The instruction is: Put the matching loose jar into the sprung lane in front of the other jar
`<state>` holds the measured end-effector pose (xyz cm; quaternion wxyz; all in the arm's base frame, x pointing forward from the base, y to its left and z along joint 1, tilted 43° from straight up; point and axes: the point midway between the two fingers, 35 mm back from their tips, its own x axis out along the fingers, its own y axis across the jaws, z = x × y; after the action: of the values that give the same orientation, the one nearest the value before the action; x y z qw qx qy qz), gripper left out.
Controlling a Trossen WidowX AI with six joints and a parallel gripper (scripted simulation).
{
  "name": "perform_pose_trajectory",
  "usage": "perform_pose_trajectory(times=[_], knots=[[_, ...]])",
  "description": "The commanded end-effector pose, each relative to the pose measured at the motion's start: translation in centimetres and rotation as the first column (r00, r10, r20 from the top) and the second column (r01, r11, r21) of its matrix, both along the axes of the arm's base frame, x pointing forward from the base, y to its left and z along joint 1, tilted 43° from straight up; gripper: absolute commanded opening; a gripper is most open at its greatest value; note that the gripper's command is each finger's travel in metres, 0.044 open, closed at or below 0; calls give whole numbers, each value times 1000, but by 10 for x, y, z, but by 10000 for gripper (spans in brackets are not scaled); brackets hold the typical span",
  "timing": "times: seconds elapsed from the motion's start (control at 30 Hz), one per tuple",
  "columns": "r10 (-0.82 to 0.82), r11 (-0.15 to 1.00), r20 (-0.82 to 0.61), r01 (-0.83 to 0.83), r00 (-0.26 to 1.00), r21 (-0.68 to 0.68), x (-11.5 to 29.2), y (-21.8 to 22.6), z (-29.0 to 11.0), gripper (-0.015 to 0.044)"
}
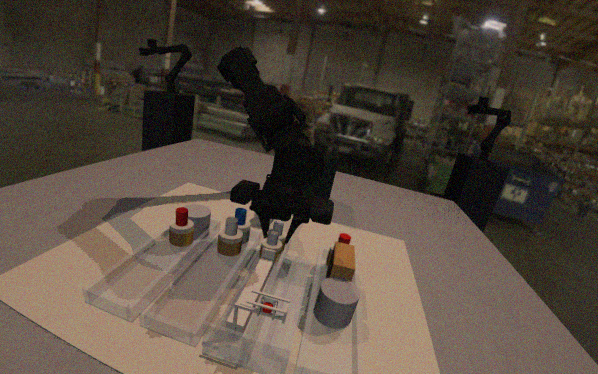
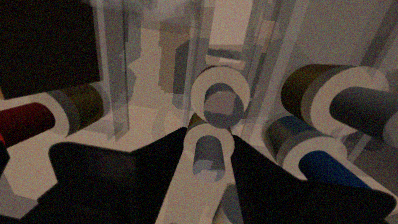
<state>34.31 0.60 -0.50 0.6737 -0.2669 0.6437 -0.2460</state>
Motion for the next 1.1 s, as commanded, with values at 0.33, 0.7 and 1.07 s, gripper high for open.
perform_pose_trajectory(times=[0.33,0.7,1.07], knots=[[2,1000,12,-1,1000,-4,0,0,1,0],[2,1000,12,-1,1000,-4,-3,0,0,0],[2,1000,12,-1,1000,-4,-5,0,0,0]])
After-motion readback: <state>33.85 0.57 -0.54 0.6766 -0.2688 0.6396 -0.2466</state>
